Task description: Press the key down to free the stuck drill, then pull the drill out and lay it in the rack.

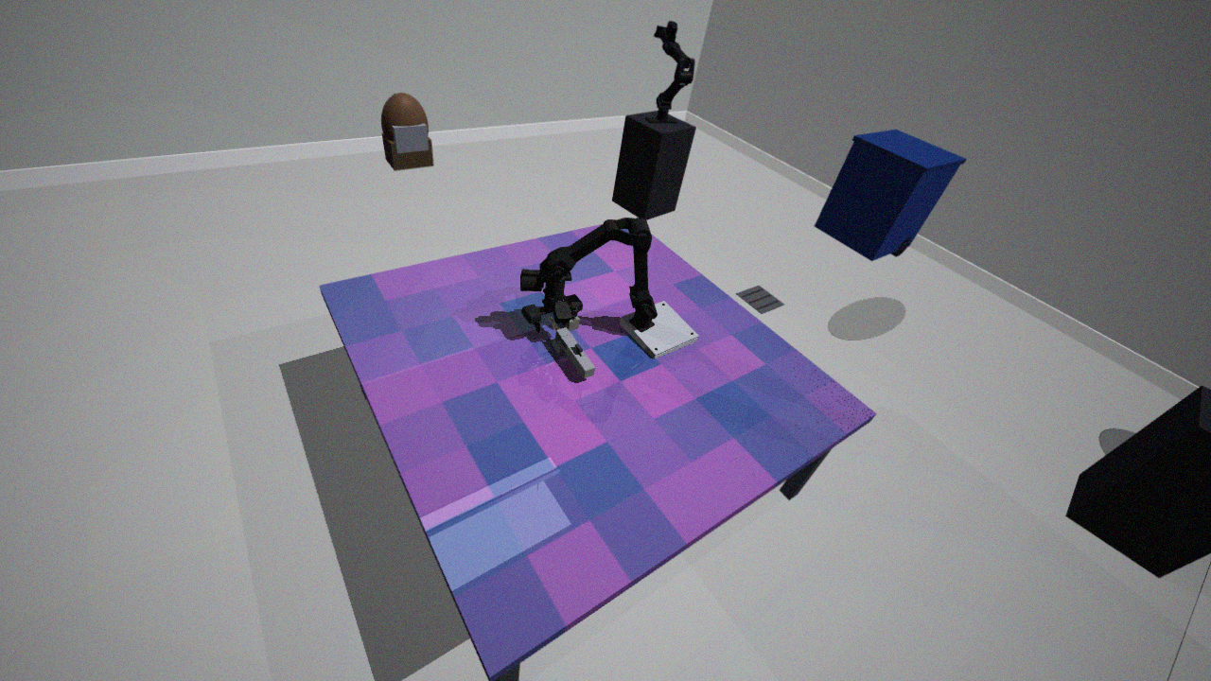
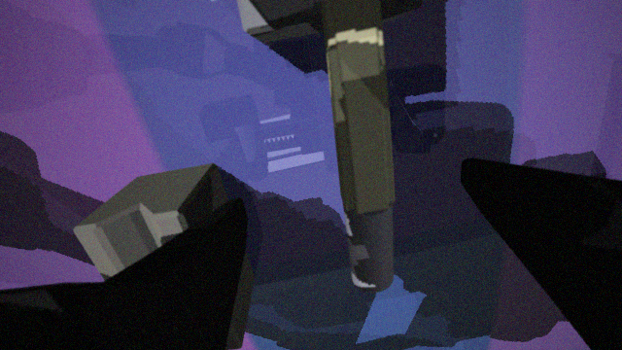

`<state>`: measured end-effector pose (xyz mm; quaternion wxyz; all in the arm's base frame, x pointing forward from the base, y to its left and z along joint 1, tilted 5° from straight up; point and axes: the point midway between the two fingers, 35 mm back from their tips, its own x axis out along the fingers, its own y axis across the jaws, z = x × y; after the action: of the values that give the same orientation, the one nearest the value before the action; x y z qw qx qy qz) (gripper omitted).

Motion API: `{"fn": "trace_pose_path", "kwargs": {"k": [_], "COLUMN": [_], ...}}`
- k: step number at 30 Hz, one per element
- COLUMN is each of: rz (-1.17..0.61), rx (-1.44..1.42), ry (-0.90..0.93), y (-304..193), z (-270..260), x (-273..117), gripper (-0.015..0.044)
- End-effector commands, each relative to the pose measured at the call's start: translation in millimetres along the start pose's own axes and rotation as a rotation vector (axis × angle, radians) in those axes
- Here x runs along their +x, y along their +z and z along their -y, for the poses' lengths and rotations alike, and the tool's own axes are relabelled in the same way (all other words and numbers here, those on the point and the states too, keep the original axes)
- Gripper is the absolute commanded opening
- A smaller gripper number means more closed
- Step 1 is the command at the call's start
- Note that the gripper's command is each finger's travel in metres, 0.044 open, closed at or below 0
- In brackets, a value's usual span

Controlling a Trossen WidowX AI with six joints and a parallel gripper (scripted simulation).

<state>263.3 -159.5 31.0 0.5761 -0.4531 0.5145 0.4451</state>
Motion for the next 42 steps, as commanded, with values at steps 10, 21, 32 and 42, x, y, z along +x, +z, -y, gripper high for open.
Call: {"fn": "trace_pose_path", "kwargs": {"k": [10,21,32,42], "rz": [0.001,0.001,0.001,0.001], "rx": [0.005,0.000,0.000,0.002], "ry": [0.001,-0.001,-0.001,0.000], "y": [6.0,6.9,6.9,7.0], "z": [-0.1,0.3,0.3,-0.1], "x": [2.7,2.8,2.8,1.9], "gripper": [0.0440,0.0361,0.0072,0.0000]}}
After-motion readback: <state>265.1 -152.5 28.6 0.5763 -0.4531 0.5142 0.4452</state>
